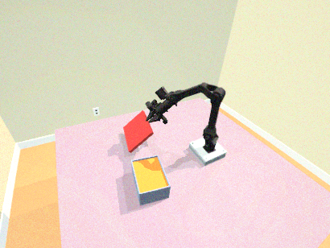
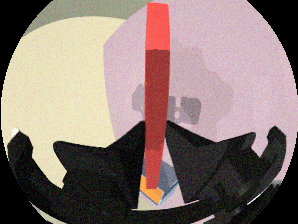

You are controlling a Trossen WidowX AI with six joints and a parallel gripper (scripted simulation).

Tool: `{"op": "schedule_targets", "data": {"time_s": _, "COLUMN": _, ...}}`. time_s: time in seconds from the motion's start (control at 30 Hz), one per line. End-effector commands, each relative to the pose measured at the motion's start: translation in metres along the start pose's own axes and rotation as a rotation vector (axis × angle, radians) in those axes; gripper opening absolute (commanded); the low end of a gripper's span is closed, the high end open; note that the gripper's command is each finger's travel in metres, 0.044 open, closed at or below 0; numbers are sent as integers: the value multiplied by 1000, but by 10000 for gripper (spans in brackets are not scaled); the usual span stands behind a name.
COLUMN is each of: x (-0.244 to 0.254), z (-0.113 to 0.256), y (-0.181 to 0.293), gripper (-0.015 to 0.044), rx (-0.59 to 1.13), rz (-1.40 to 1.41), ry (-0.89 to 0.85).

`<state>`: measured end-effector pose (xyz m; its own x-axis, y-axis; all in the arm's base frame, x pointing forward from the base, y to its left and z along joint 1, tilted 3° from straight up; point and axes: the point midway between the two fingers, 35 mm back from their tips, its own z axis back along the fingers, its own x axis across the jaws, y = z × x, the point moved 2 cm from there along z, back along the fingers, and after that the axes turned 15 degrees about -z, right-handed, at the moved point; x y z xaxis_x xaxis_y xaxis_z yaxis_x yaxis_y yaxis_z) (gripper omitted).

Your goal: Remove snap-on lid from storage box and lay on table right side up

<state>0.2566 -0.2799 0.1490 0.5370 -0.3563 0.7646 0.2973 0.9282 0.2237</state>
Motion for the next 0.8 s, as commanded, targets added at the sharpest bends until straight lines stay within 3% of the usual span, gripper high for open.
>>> {"op": "schedule_targets", "data": {"time_s": 0.0, "x": -1, "z": -2, "y": -1, "gripper": 0, "rx": 0, "rz": -2, "ry": -5}}
{"op": "schedule_targets", "data": {"time_s": 0.77, "x": -15, "z": -14, "y": -4, "gripper": 0, "rx": 0, "rz": -2, "ry": -5}}
